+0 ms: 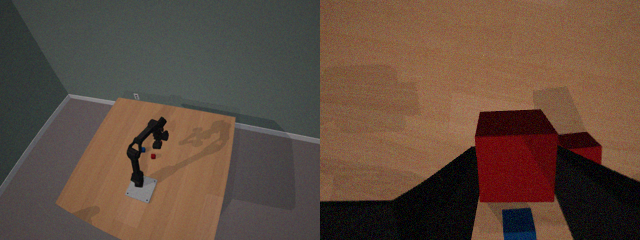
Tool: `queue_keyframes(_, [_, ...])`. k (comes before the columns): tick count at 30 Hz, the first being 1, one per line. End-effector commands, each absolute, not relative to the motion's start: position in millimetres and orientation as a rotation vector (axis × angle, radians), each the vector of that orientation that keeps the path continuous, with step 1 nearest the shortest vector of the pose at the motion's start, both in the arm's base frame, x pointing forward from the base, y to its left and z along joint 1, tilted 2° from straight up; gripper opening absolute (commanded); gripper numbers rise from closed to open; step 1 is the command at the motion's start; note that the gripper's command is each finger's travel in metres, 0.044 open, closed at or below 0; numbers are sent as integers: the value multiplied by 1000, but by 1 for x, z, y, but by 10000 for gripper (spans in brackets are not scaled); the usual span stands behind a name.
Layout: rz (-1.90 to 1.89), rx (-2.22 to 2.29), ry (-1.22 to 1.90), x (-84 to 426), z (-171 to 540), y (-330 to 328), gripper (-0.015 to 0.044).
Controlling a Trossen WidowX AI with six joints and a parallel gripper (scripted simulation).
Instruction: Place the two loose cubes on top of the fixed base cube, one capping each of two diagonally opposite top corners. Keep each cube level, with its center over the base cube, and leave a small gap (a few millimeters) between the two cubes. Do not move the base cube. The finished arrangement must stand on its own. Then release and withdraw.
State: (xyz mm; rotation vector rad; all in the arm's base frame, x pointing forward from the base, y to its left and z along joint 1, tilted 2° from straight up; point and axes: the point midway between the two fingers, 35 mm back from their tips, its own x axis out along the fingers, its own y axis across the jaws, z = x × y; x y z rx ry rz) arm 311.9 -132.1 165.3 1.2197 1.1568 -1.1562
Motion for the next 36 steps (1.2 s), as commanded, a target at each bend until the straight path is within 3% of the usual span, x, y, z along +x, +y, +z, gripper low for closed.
queue_keyframes(1, [-1109, 1164, 1185, 314, 163, -122, 105])
queue_keyframes(36, [-632, 665, 1405, 320, 135, -15, 105])
